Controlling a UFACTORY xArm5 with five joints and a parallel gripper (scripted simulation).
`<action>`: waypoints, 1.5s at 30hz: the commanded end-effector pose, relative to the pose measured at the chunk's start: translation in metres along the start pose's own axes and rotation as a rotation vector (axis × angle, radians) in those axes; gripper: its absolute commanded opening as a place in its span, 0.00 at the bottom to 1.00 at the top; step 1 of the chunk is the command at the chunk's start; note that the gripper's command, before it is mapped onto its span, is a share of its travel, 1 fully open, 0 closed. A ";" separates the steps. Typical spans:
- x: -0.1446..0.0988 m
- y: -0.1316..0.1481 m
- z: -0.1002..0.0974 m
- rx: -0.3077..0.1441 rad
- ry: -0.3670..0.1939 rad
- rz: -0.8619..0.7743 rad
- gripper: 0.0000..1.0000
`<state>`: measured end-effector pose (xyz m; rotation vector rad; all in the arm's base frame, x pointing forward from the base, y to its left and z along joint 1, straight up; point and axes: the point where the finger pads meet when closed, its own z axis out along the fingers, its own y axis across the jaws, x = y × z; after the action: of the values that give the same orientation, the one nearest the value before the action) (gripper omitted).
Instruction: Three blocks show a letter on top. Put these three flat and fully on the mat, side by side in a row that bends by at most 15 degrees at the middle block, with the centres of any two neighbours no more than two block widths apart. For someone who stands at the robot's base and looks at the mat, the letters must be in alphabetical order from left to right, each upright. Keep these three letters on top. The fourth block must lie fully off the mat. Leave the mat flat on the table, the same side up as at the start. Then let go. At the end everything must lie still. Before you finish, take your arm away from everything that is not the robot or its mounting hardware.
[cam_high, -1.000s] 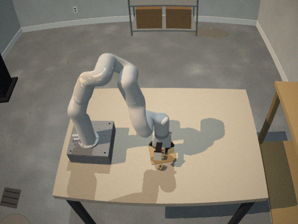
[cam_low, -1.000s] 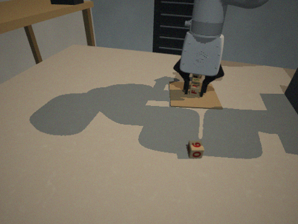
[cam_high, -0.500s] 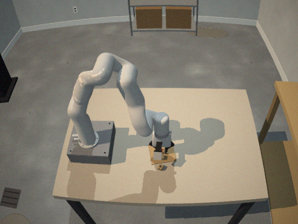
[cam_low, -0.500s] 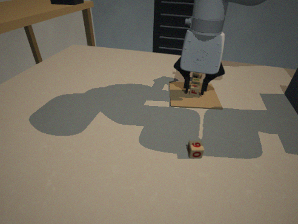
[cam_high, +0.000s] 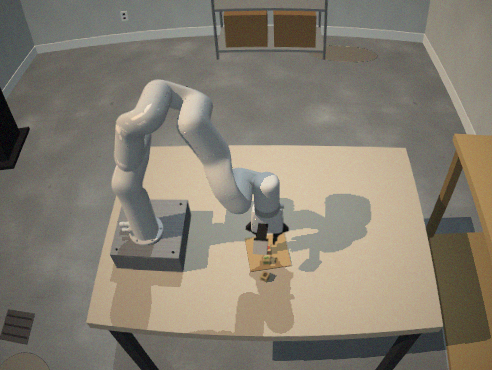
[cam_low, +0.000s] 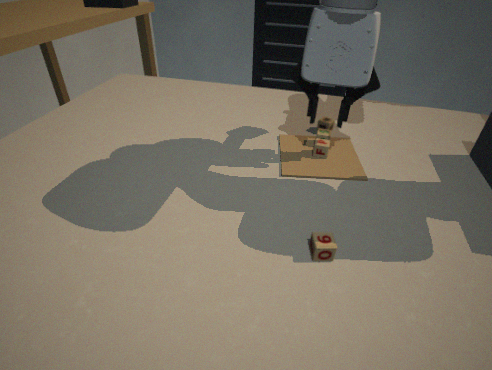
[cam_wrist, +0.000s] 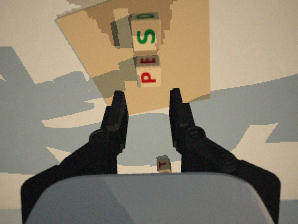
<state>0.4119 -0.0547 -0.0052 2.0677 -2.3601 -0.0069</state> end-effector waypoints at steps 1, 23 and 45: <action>0.000 -0.001 -0.021 0.002 0.000 0.000 0.42; 0.000 0.000 -0.029 0.002 0.000 0.000 1.00; 0.029 -0.003 -0.026 0.002 0.000 -0.317 1.00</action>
<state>0.4100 -0.0734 0.0207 2.2949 -2.1396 -0.0097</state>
